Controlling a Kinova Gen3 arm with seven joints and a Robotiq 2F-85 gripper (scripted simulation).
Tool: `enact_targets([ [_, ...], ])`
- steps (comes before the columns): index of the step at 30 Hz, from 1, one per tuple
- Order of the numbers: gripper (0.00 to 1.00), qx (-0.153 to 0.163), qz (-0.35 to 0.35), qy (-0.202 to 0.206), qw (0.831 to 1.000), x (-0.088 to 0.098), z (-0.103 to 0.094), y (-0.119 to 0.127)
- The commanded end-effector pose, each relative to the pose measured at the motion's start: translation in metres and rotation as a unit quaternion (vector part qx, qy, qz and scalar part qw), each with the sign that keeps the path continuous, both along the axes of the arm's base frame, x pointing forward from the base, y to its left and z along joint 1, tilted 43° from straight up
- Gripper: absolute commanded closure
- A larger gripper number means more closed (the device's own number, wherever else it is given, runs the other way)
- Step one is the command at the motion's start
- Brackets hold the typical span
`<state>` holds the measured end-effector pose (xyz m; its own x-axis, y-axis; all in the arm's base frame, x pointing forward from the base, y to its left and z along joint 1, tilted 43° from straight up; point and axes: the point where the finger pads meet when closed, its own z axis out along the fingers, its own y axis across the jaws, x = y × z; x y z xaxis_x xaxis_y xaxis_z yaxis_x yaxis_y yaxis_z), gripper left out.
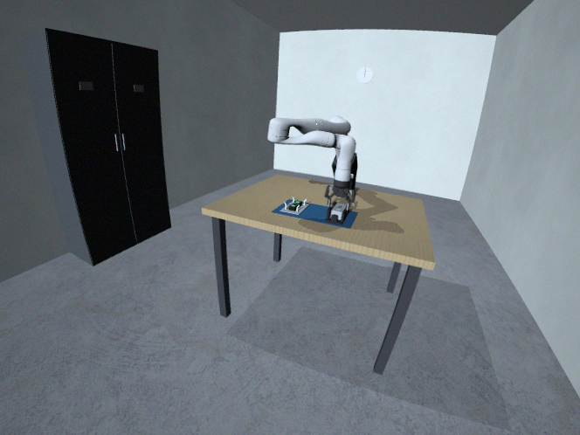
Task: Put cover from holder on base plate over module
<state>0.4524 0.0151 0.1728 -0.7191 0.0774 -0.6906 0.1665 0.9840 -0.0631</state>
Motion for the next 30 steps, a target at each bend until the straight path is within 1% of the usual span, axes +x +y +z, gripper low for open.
enact_targets([
  [1,0.00,0.006,0.000,0.009,1.000,0.0032,-0.0122,0.0023],
  [8,0.00,0.005,-0.001,0.008,1.000,0.0042,-0.0124,0.0011],
  [17,0.00,0.006,0.000,0.009,1.000,0.0121,-0.0217,0.0003],
  [30,0.00,0.006,0.000,0.009,1.000,0.0112,-0.0206,0.0003],
])
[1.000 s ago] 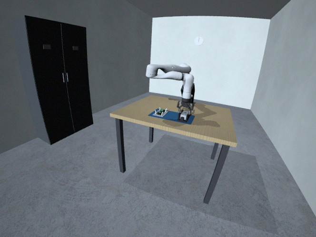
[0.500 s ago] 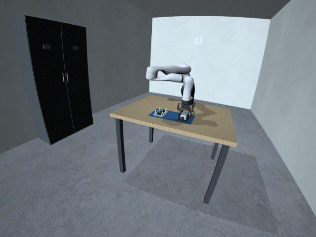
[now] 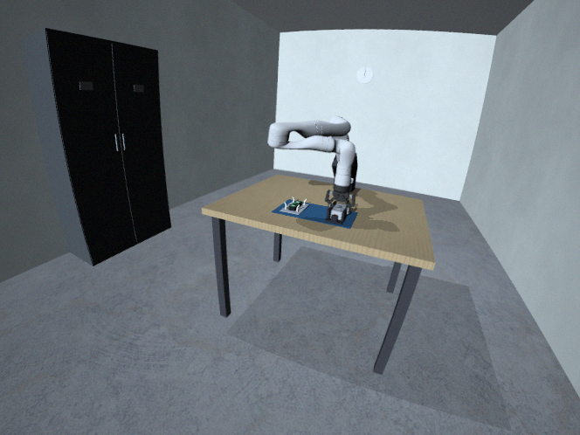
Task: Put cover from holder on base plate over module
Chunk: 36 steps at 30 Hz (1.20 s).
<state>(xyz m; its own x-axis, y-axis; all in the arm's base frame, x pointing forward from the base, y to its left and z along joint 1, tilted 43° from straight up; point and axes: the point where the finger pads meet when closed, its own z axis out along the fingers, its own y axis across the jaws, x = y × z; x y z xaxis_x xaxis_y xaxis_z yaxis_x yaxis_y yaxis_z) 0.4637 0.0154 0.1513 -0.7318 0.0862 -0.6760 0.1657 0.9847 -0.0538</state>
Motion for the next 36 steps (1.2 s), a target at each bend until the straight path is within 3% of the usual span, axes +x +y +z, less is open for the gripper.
enact_targets([
  [1,0.00,0.000,0.000,-0.001,1.000,-0.0002,0.0011,0.0001],
  [28,0.00,0.000,0.000,-0.001,1.000,-0.0014,0.0024,0.0003],
  [29,0.30,0.000,0.000,-0.001,1.000,-0.0014,0.0024,0.0004],
  [36,0.30,0.000,0.000,-0.001,1.000,-0.0014,0.0024,0.0004],
])
